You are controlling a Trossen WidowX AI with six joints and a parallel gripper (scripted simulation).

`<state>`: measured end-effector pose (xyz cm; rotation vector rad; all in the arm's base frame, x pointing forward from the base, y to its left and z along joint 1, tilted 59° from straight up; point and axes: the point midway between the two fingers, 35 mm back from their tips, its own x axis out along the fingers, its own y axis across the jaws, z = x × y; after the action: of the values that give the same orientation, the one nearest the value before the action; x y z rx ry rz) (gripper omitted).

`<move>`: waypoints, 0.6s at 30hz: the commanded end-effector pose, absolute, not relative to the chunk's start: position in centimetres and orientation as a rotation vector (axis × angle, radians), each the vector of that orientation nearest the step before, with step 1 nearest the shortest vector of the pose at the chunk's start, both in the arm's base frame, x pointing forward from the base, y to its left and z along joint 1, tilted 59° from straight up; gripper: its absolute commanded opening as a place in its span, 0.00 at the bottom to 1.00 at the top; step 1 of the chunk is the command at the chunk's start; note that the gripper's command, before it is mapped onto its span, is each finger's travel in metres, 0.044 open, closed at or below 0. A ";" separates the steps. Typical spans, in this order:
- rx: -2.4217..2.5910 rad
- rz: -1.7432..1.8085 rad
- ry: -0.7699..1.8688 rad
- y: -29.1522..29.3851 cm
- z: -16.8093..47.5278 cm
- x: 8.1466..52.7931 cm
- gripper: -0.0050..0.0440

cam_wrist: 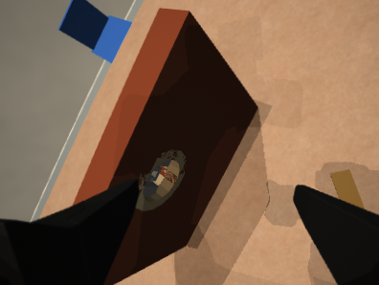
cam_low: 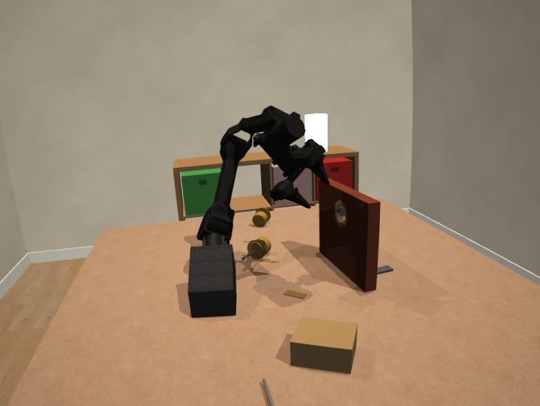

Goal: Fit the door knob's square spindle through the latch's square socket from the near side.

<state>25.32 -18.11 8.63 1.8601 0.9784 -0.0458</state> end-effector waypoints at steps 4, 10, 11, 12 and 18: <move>1.406 -0.042 0.982 -21.3 7.1 26.0 1.00; 0.919 -0.067 0.956 -25.2 6.6 26.9 1.00; 0.841 -0.075 0.950 -26.0 6.6 27.1 1.00; 0.762 -0.083 0.943 -26.7 6.7 27.3 1.00; 0.295 -0.157 0.906 -32.1 7.9 28.6 1.00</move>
<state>27.87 -29.63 7.08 0.4996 0.9370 -0.1214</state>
